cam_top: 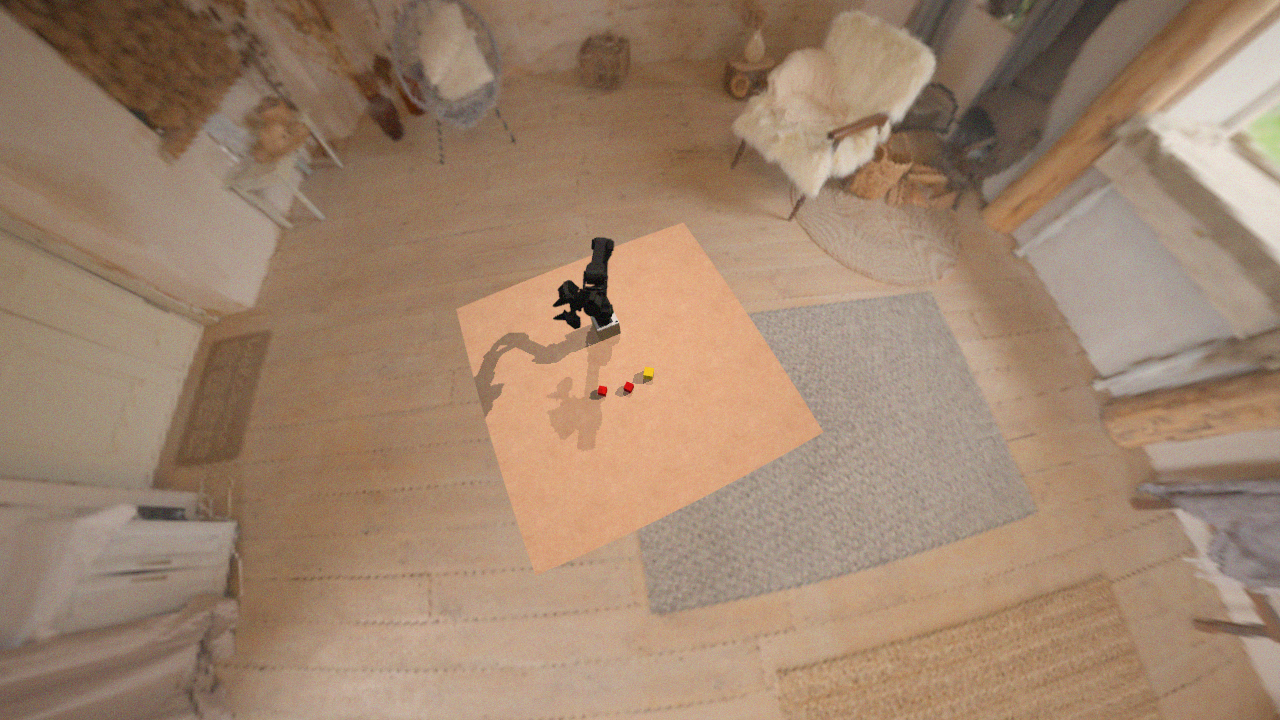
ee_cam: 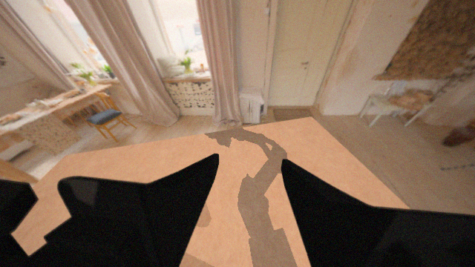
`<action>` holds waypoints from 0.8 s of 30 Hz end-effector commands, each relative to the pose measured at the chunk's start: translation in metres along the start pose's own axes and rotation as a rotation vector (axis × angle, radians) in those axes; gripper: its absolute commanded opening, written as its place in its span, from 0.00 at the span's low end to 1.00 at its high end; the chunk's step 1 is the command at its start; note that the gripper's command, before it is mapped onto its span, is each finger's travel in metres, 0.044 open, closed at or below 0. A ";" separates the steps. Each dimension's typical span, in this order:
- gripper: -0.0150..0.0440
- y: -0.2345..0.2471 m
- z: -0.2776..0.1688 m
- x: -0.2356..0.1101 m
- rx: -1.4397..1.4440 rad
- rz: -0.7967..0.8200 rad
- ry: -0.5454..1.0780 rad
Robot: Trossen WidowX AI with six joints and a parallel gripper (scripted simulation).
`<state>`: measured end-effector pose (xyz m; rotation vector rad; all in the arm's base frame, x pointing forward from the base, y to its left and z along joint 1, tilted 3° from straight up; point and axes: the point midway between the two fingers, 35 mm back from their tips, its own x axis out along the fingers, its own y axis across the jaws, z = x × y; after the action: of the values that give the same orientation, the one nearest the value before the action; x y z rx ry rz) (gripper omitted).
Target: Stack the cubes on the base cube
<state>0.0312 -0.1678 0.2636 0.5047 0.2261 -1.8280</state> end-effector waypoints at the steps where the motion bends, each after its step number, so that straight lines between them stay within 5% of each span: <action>1: 0.70 0.029 -0.017 0.004 -0.282 0.046 0.119; 24: 0.70 0.139 -0.125 0.013 -1.610 0.594 0.470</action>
<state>0.1543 -0.1766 0.1853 -0.0255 1.3628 -0.8892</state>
